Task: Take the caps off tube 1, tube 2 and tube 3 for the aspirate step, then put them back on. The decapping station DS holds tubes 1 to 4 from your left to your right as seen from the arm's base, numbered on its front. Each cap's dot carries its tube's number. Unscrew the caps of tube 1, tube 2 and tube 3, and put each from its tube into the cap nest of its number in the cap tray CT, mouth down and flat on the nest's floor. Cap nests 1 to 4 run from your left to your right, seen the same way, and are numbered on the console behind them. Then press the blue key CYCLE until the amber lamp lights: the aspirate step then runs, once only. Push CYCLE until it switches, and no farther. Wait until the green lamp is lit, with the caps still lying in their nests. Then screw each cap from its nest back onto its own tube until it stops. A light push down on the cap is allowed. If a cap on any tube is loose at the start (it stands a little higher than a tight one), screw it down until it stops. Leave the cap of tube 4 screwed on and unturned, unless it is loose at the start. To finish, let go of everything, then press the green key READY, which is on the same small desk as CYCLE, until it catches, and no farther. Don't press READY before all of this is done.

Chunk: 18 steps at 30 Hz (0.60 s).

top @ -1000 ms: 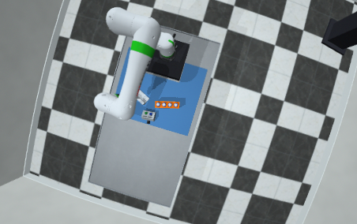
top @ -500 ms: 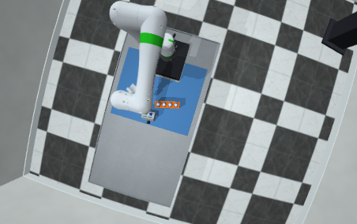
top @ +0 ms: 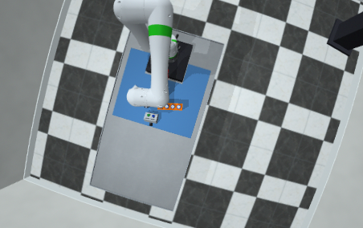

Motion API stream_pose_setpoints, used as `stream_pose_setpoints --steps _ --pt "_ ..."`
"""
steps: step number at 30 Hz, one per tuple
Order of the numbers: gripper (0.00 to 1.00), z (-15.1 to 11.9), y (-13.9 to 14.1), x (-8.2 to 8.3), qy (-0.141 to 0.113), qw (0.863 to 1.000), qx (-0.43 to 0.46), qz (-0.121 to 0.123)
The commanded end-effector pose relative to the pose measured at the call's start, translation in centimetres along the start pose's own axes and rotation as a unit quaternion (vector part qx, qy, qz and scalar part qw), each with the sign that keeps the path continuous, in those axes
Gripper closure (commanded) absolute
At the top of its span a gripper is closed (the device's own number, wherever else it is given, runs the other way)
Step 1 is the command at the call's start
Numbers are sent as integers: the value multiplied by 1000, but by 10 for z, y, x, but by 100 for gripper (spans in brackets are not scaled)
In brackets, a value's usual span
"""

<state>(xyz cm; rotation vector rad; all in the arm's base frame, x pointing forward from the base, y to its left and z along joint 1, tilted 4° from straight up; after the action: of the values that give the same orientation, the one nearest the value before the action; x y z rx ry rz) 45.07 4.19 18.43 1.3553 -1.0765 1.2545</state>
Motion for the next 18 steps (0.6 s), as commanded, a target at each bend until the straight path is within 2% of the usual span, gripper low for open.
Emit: stream_pose_setpoints --steps 1,13,16,18 --pt "65 -1 1 0 4 1000 30 7" --pt "65 -2 2 0 6 999 42 9" --pt "65 -27 2 0 4 997 -83 10" --pt "65 -35 2 0 4 993 -118 10"
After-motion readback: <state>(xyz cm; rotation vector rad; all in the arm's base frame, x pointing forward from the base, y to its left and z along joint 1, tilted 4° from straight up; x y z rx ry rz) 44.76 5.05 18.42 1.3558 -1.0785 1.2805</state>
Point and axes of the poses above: the point where the finger pads meet when closed, its own x axis back along the fingers, its own y axis across the jaws, z = x × y, the point moved 8 cm from there along x, back along the fingers, and after that the axes turned 9 degrees about -x, right-handed, at the moved point
